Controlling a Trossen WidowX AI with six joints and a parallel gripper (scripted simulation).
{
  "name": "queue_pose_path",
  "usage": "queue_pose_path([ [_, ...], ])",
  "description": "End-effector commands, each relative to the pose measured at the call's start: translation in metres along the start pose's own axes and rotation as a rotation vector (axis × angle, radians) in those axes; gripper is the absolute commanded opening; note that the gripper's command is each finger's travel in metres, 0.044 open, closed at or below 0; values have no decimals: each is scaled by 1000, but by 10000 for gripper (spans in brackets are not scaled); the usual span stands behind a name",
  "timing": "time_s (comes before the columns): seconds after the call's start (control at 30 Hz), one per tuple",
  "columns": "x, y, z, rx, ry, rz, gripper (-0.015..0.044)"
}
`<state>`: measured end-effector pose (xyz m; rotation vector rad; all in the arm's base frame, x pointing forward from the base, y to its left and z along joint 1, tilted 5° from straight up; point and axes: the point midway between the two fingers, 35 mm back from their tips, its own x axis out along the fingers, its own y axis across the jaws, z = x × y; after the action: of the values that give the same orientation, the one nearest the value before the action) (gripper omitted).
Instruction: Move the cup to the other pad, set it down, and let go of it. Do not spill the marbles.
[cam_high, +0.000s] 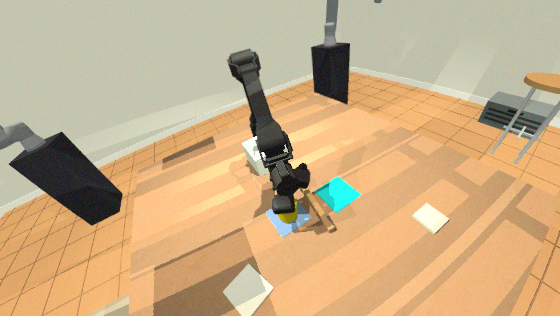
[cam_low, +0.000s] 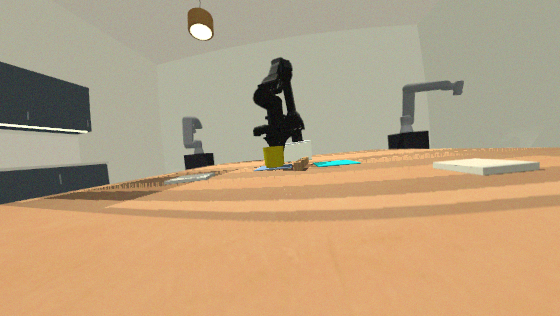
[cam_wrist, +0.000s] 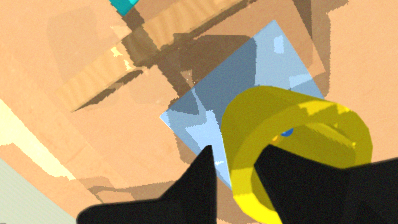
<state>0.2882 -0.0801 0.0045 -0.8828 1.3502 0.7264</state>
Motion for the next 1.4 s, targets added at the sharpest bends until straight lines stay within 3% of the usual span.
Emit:
queue_pose_path([
  [0.0,0,0,0,0,0,0,87],
  [0.4,0,0,0,0,0,0,0],
  [0.93,-48,3,1,-4,5,3,0],
  [1.37,-45,4,3,-8,2,11,0],
])
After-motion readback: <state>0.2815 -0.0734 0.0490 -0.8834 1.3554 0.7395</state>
